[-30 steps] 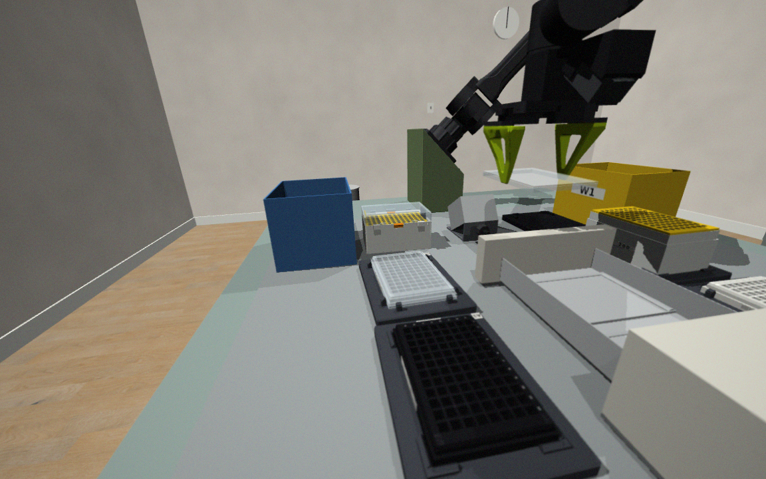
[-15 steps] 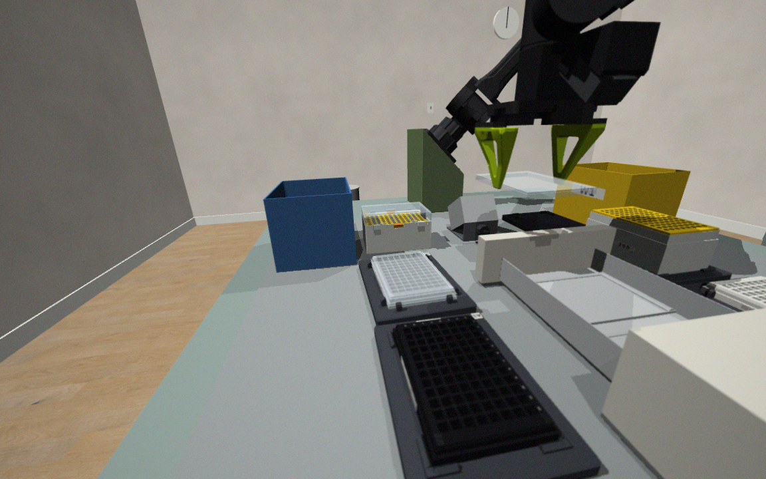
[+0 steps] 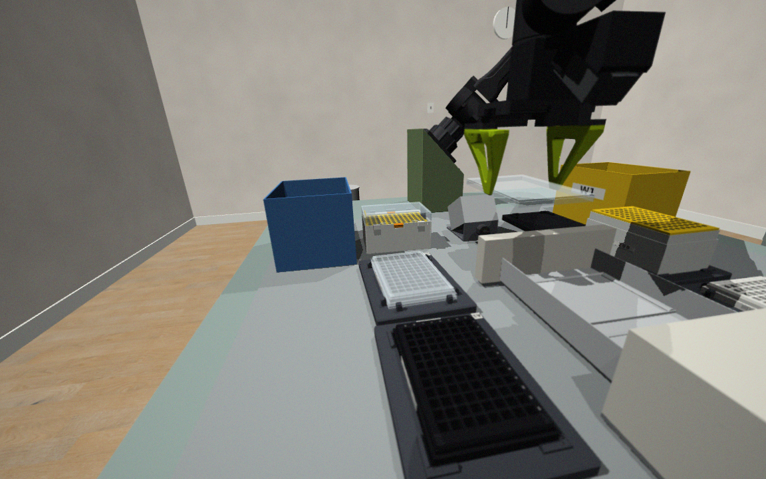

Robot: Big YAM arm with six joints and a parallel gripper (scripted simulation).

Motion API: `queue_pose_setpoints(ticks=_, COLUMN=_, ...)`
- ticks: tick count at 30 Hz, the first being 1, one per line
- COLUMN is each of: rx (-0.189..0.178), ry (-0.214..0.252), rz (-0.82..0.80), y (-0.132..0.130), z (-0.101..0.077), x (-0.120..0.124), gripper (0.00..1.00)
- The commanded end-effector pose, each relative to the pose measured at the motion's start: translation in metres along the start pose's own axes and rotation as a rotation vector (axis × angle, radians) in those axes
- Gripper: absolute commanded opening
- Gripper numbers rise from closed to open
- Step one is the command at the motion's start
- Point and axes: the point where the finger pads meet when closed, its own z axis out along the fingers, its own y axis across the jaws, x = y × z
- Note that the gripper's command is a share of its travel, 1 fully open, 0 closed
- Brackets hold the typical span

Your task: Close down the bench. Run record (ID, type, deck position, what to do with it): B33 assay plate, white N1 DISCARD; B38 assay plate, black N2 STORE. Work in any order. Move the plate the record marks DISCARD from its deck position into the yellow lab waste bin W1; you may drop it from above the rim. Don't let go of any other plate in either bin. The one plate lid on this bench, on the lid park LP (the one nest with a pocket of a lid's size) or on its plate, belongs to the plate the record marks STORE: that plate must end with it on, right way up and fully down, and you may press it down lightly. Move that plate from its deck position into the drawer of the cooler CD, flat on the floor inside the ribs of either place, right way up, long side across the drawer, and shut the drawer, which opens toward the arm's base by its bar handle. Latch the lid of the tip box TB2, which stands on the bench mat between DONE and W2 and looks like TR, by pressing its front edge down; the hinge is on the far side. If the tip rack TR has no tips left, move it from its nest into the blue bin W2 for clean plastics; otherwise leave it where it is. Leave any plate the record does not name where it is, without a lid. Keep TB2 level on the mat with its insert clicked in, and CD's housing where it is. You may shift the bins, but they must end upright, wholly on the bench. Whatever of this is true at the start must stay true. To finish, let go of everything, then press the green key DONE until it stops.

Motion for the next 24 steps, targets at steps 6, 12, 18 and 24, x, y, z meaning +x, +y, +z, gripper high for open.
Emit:
queue_pose_setpoints(ticks=6, rx=0.017, ry=-0.061, rz=-0.022, y=-0.024, z=-0.029, x=-0.038, gripper=0.0)
queue_pose_setpoints(ticks=12, rx=0.018, ry=-0.059, rz=-0.024, y=-0.031, z=-0.028, x=-0.046, gripper=0.0)
queue_pose_setpoints(ticks=18, rx=0.018, ry=-0.062, rz=-0.022, y=-0.044, z=-0.03, x=-0.057, gripper=0.0)
queue_pose_setpoints(ticks=24, rx=0.018, ry=-0.062, rz=-0.022, y=-0.056, z=-0.031, x=-0.068, gripper=0.0)
